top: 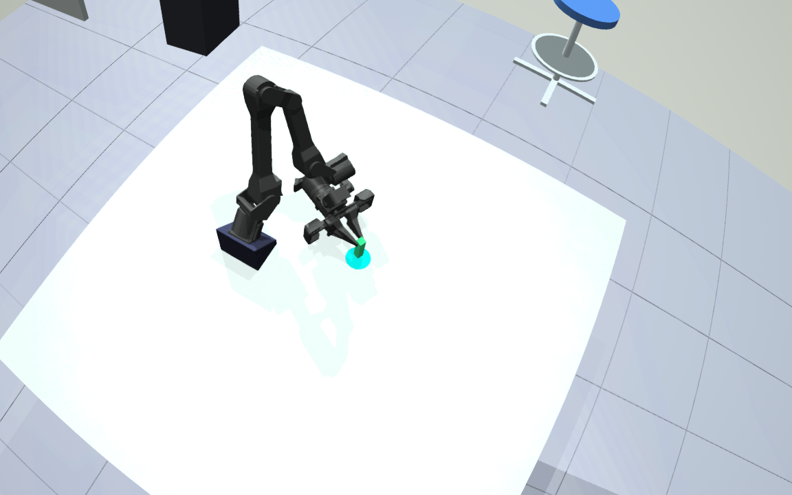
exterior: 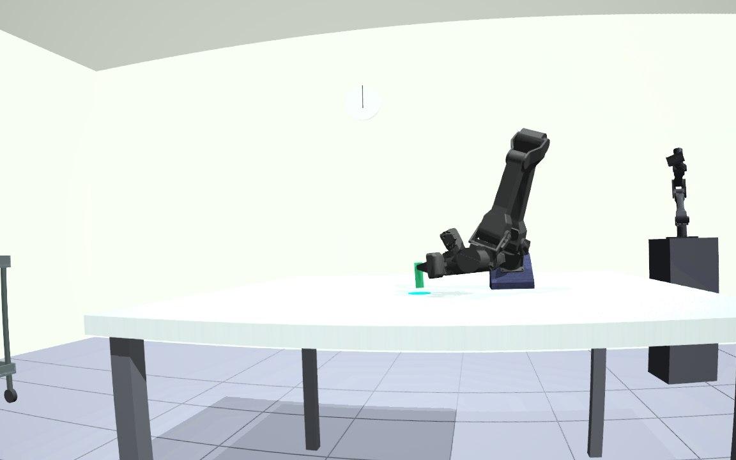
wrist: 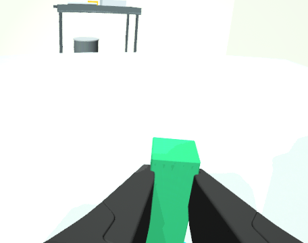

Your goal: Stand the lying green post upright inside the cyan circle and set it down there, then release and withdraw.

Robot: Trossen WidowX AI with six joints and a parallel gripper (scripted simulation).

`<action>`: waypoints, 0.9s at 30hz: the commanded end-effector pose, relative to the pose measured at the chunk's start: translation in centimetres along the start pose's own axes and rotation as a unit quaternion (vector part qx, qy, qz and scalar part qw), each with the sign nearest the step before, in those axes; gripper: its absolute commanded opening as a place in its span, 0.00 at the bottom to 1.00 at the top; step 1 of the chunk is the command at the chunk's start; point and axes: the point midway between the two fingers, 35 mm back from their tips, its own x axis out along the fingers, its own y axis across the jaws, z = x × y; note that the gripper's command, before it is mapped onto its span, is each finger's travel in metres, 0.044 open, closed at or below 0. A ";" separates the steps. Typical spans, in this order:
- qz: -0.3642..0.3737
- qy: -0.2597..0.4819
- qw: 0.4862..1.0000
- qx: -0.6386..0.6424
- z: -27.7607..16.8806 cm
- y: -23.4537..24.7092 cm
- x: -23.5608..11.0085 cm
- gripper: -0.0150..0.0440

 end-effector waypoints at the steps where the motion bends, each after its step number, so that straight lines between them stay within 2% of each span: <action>1: -0.001 -0.001 1.000 0.000 -0.7 0.0 0.2 0.29; 15: -0.001 0.000 1.000 0.000 -1.2 -0.1 0.3 0.29; 27: -0.001 0.000 1.000 0.000 -1.2 -0.1 0.3 0.83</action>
